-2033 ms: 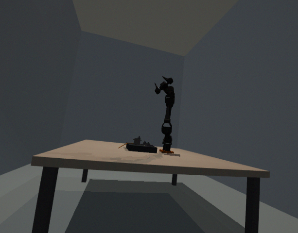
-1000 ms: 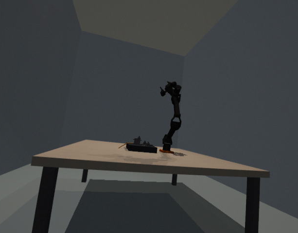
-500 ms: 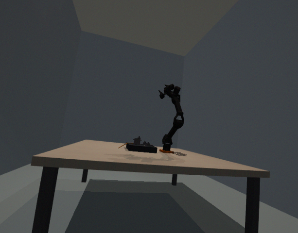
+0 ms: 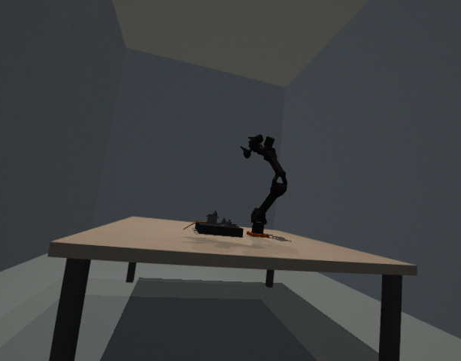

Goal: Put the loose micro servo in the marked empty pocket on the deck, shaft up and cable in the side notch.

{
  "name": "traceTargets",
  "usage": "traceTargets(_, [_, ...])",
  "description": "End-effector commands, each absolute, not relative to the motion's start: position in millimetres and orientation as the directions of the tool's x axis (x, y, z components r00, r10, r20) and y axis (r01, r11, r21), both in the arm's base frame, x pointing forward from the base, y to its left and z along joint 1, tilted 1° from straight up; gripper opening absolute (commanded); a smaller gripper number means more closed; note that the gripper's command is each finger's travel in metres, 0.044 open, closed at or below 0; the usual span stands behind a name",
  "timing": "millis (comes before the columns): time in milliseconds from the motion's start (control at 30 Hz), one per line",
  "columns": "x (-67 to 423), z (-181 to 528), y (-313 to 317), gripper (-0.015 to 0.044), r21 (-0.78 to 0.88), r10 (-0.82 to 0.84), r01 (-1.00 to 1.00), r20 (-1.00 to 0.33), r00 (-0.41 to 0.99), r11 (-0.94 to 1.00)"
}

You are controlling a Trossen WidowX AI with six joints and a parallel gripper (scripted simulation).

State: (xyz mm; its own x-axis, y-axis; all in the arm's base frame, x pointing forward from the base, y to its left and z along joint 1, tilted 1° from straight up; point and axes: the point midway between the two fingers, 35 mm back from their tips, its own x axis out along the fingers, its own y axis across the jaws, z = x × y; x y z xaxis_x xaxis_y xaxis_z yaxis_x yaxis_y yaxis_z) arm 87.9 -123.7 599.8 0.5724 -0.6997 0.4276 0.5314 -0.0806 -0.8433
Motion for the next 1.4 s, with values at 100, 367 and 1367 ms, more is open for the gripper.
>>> traceTargets(100, [98,585,-147,0.044,-0.871,-0.71,0.491,0.36,0.605,-0.022])
traceTargets(367, [114,565,-170,0.044,-0.904,-0.711,0.426,0.273,0.648,0.04])
traceTargets(1367, [181,493,-216,0.044,-0.982,-0.643,0.1,-0.029,0.765,0.163])
